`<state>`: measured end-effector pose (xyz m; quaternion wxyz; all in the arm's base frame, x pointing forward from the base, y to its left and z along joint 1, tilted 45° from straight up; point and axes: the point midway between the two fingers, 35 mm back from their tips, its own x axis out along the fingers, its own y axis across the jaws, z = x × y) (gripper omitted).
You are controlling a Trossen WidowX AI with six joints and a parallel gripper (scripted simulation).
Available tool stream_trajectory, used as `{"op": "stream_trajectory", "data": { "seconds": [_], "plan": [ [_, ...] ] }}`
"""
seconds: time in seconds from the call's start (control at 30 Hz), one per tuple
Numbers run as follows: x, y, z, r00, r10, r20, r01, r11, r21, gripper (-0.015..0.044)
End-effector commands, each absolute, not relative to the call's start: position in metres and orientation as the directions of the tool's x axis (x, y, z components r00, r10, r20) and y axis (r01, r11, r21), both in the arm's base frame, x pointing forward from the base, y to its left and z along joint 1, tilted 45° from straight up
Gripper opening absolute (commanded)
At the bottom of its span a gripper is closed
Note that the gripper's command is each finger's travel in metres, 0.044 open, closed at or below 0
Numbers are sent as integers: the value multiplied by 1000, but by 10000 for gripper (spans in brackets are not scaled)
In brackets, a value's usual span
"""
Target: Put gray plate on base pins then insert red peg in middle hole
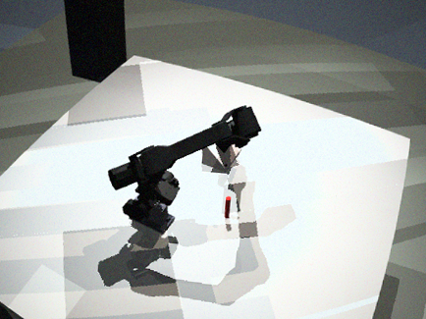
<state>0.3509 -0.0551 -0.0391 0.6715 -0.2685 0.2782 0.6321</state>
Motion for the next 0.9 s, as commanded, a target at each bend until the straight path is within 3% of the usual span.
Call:
{"op": "stream_trajectory", "data": {
  "seconds": [0.0,0.37,0.57,0.87],
  "plan": [
    [351,-55,-39,46,700,-713,-998,55,-10,157],
    [351,-55,-39,46,700,-713,-998,55,-10,440],
    [352,-62,-33,46,699,-714,-998,56,-9,440],
    [348,-138,43,46,700,-713,-998,59,-7,440]
  ]
}}
